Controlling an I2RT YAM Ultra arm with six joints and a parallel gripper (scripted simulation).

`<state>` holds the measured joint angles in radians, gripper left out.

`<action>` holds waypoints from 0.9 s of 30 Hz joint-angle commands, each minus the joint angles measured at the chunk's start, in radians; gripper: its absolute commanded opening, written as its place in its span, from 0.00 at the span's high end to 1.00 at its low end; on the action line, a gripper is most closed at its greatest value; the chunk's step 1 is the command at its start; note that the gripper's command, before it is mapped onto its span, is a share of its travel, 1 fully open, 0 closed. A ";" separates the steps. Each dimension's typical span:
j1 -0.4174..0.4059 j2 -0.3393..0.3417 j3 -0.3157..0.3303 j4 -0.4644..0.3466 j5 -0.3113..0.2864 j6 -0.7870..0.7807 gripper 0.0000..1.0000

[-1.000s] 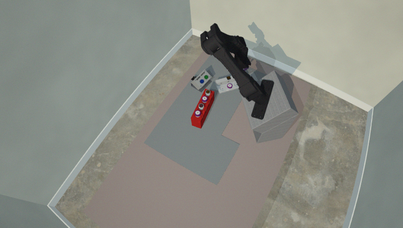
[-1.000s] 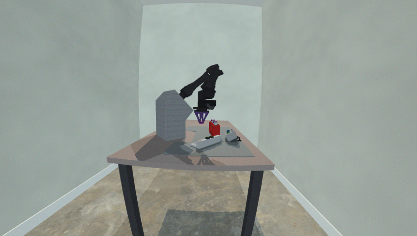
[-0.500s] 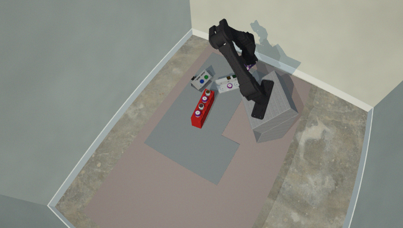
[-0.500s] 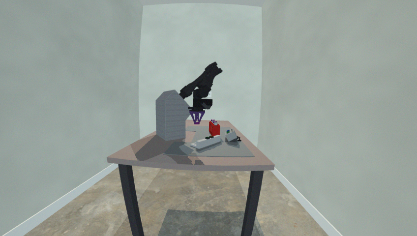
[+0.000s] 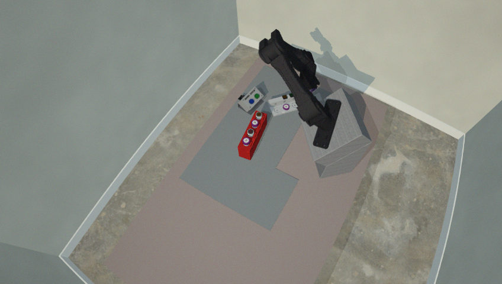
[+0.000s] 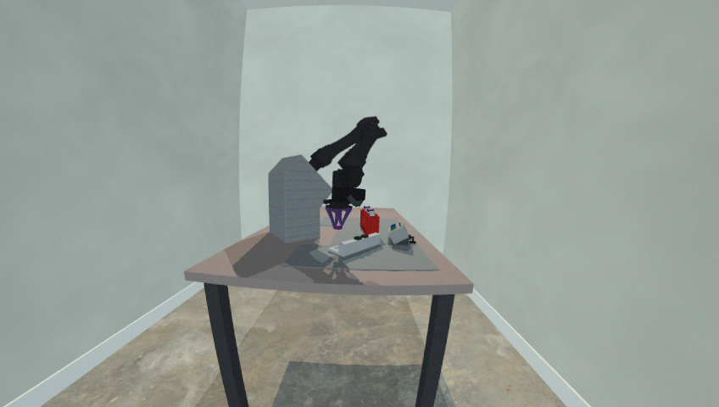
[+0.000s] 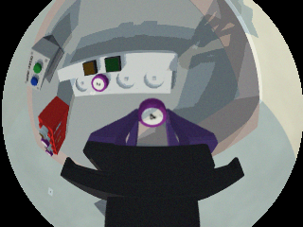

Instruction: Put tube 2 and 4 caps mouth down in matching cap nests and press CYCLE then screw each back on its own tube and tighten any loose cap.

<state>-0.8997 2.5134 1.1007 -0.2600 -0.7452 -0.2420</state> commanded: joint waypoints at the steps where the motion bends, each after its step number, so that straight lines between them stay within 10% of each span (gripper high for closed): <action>1: 0.011 0.019 0.002 0.106 -0.006 0.070 1.00; 15: 0.131 0.170 0.050 0.320 -0.002 0.234 1.00; 27: 0.131 0.170 0.050 0.320 -0.002 0.234 1.00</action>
<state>-0.7528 2.6900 1.1484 0.0589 -0.7483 -0.0113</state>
